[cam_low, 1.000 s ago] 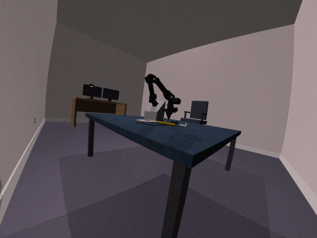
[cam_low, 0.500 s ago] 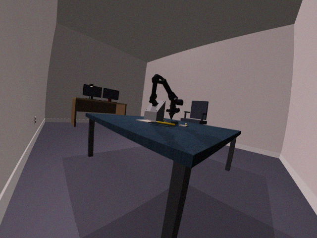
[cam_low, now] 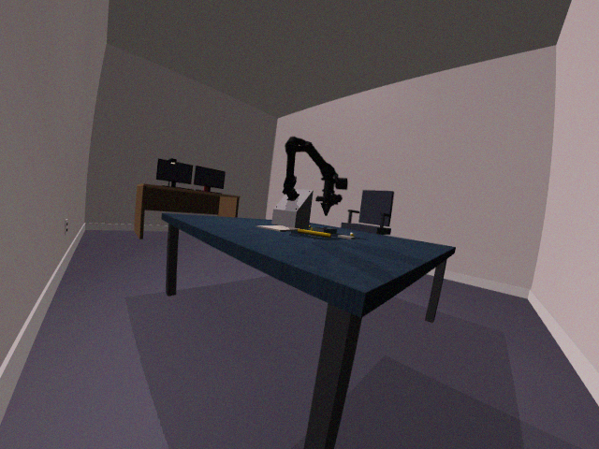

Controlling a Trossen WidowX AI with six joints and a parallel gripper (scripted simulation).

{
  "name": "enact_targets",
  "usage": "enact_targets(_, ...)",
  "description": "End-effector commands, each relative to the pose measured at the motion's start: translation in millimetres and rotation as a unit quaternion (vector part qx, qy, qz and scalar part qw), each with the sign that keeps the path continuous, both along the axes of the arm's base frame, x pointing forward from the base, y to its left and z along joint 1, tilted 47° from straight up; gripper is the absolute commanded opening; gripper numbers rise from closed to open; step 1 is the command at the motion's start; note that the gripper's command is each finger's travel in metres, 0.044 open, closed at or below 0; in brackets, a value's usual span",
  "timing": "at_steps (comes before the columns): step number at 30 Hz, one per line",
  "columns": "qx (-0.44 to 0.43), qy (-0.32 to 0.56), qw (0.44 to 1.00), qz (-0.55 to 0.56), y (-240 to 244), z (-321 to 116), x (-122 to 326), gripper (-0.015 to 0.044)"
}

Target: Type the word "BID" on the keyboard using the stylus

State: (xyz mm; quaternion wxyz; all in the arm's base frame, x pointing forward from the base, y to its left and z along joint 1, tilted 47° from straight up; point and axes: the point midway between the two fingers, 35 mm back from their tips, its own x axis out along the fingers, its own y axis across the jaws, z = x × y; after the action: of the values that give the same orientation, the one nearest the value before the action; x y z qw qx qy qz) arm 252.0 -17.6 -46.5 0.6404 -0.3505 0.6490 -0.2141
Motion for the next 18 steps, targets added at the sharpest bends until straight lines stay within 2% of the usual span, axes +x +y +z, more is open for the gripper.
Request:
enact_targets(1,-0.001,0.005,1.0,-0.007,3.7,6.0,-3.9,0.0)
enact_targets(7,-0.002,0.004,1.0,-0.005,2.0,2.6,-0.2,0.0)
enact_targets(11,-0.002,0.004,1.0,-0.005,1.8,2.6,-0.2,0.0105)
enact_targets(15,-0.002,0.004,1.0,-0.005,1.8,2.5,-0.2,0.0)
enact_targets(18,-0.002,0.004,1.0,-0.005,1.8,2.5,-0.2,0.0)
